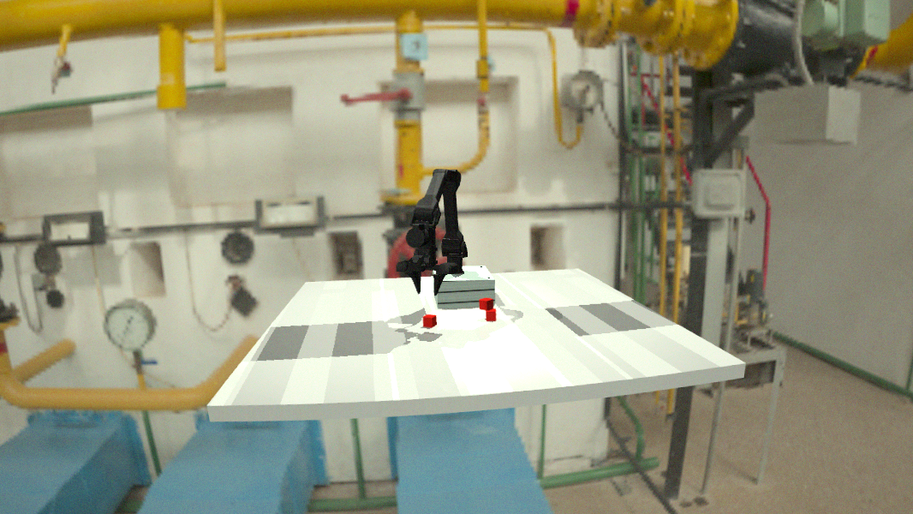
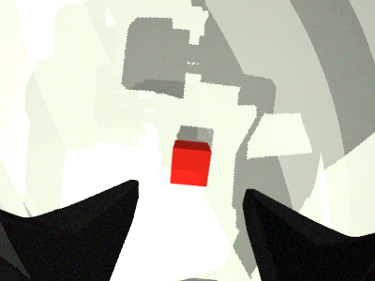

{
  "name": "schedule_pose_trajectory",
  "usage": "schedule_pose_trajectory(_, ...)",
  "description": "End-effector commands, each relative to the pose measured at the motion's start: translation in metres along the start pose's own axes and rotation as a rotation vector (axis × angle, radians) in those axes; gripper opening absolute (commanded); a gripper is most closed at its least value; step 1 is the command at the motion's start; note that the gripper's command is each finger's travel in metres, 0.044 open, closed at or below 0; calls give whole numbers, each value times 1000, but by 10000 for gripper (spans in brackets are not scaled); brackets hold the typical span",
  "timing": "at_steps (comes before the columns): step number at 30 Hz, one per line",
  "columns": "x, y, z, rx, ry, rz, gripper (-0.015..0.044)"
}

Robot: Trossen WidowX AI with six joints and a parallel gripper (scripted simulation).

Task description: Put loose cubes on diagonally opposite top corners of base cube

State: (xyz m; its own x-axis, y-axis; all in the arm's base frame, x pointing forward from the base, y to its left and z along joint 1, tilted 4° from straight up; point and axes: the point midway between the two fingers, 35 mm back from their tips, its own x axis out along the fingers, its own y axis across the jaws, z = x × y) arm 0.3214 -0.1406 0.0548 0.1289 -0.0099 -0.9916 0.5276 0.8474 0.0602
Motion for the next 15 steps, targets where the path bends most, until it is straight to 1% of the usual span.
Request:
schedule_pose_trajectory(1, 37, -1, -12, 6, 47, -2, 265)
schedule_pose_trajectory(5, 40, -1, -12, 6, 47, -2, 265)
schedule_pose_trajectory(9, 53, -1, -13, 6, 47, -2, 265)
schedule_pose_trajectory(15, 55, -1, -13, 6, 47, -2, 265)
